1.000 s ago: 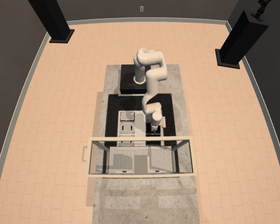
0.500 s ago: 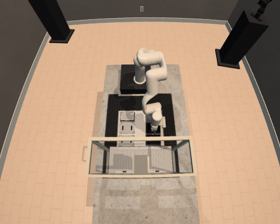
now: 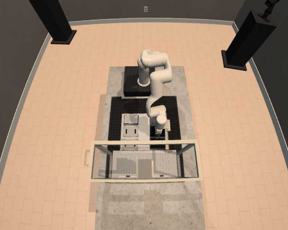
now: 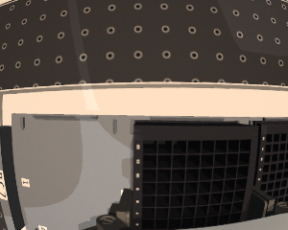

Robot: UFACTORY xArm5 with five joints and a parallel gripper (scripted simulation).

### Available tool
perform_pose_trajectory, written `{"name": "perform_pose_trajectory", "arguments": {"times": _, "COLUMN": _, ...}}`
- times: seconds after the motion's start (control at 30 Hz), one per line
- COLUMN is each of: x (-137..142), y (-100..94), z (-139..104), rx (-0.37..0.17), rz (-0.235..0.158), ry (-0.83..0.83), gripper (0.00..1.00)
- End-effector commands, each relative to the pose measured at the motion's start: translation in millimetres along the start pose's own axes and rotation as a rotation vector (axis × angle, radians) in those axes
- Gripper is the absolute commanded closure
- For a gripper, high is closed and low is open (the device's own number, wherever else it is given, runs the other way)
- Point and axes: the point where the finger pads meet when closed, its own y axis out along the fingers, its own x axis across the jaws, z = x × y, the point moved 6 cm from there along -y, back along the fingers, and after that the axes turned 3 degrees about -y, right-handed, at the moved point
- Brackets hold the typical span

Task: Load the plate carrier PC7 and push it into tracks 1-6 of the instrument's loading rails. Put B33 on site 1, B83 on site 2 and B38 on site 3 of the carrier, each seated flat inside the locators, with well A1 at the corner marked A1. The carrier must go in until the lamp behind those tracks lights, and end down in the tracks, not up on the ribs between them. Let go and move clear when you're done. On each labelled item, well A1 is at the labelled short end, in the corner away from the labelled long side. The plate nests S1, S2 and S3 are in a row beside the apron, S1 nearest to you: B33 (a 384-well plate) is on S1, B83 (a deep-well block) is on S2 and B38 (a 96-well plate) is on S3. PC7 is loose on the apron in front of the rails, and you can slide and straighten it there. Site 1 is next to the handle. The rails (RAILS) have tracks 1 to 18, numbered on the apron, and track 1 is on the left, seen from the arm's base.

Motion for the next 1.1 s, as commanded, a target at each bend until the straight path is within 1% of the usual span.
{"name": "perform_pose_trajectory", "arguments": {"times": 0.0, "x": 1.4, "y": -1.4, "z": -0.6, "rx": 0.015, "rz": -0.001, "ry": 0.000, "gripper": 0.00}}
{"name": "perform_pose_trajectory", "arguments": {"times": 0.5, "x": 1.4, "y": -1.4, "z": -0.6, "rx": 0.015, "rz": -0.001, "ry": 0.000, "gripper": 0.00}}
{"name": "perform_pose_trajectory", "arguments": {"times": 1.07, "x": 1.5, "y": -26.5, "z": -0.9, "rx": 0.015, "rz": -0.001, "ry": 0.000, "gripper": 0.00}}
